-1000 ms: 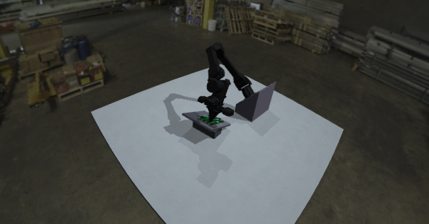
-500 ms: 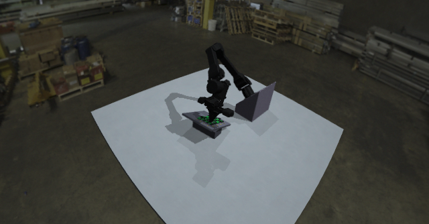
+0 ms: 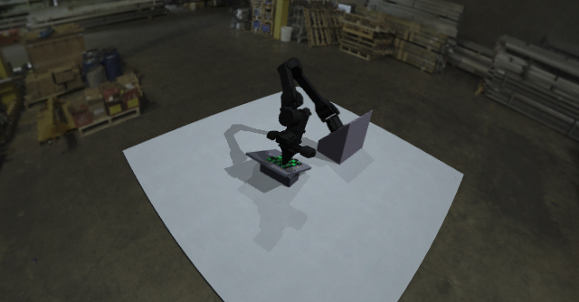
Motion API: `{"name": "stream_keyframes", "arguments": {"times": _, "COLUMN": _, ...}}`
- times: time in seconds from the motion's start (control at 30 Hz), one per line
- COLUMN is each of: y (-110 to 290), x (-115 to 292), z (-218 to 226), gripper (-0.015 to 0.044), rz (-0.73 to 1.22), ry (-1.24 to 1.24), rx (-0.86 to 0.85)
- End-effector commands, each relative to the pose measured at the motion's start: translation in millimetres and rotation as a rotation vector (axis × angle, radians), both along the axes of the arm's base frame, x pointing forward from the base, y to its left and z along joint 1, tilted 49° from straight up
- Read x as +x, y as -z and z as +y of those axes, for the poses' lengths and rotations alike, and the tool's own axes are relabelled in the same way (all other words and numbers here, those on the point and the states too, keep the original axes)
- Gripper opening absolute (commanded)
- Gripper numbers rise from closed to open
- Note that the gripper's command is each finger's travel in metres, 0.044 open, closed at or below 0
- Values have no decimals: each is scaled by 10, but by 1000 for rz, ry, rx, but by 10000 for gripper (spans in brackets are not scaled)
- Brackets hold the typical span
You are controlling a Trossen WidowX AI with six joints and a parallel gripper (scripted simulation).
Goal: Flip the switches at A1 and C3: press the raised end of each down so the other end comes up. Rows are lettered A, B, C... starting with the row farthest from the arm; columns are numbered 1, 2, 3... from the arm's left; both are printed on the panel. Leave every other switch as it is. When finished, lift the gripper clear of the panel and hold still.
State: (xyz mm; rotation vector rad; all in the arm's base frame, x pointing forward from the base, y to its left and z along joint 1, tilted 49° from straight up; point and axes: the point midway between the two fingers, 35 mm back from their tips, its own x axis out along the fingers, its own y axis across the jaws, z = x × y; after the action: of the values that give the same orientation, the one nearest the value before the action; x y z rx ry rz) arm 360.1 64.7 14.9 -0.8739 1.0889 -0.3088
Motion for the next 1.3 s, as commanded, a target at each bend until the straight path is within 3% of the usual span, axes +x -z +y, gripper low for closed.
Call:
{"name": "stream_keyframes", "arguments": {"times": 0.0, "y": 21, "x": -10, "z": -6, "gripper": 0, "rz": 8, "ry": -3, "rx": 1}}
{"name": "stream_keyframes", "arguments": {"times": 1.27, "y": 53, "x": 14, "z": -37, "gripper": 0, "rz": 8, "ry": -3, "rx": 1}}
